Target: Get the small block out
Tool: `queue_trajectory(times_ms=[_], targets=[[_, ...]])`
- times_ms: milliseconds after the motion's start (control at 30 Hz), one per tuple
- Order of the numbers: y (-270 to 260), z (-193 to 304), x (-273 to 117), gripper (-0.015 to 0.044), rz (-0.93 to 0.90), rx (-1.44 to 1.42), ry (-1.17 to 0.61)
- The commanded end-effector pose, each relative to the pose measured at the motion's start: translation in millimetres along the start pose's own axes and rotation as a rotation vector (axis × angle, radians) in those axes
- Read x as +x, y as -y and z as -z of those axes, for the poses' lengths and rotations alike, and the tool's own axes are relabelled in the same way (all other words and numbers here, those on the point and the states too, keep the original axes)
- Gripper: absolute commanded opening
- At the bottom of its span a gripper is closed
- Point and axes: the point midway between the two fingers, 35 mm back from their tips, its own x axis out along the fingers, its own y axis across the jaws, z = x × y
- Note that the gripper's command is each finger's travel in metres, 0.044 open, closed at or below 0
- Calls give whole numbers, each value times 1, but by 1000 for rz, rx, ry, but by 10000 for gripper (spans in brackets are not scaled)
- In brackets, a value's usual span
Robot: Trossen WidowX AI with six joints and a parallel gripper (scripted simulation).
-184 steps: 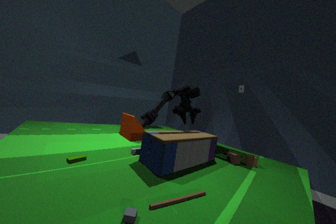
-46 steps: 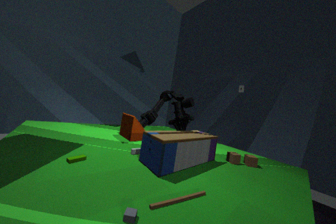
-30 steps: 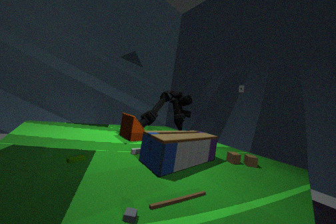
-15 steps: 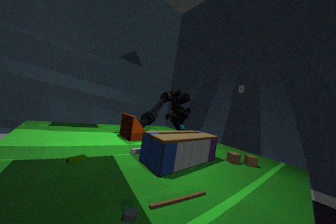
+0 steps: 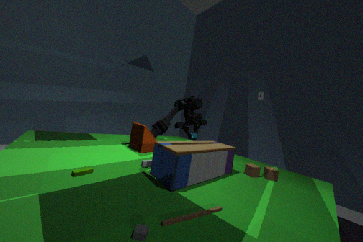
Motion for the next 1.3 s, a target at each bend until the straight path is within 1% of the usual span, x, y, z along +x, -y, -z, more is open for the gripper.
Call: queue_trajectory(times_ms=[0,667,1267], targets=[[0,0,-5,0,-17,195,-2],[2,2,-22,0,-70,1037,-40],[2,4,-39,0,-113,1791,-115]])
